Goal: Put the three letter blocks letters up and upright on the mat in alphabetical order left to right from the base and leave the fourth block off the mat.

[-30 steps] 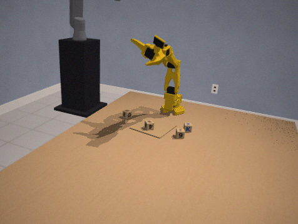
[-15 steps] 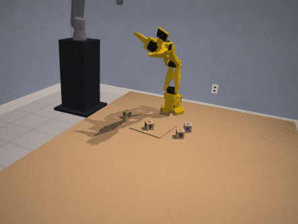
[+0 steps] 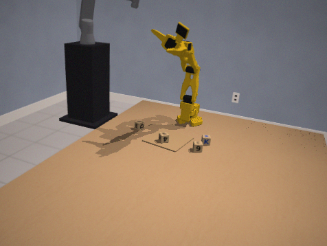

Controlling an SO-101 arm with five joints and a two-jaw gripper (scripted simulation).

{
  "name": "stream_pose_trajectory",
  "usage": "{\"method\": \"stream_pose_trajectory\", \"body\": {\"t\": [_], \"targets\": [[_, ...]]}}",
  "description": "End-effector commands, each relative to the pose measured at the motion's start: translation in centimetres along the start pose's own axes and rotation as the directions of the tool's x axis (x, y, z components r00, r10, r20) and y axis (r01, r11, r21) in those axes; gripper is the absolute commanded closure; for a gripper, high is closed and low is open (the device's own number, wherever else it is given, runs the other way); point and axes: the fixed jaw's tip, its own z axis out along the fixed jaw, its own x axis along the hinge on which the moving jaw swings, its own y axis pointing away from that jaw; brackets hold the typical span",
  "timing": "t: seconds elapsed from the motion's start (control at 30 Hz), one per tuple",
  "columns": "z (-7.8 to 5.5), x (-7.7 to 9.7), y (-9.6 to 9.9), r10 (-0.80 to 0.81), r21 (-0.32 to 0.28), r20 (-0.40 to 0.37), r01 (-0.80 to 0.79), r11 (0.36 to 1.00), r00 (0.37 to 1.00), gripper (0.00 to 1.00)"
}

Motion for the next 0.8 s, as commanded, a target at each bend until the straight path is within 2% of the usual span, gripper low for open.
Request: {"method": "stream_pose_trajectory", "body": {"t": [0.0,0.3,0.6,0.77], "targets": [[-1.2,-1.7,-0.9,0.0,0.036,0.072,-0.002,0.999,0.997,0.0],[-3.3,-3.5,-1.8,-0.004,0.074,0.148,-0.007,0.997,0.989,0.0],[-3.8,-3.9,-1.9,-0.006,0.081,0.164,-0.008,0.997,0.986,0.0],[-5.1,-4.8,-2.4,-0.01,0.103,0.208,-0.012,0.995,0.978,0.0]]}}
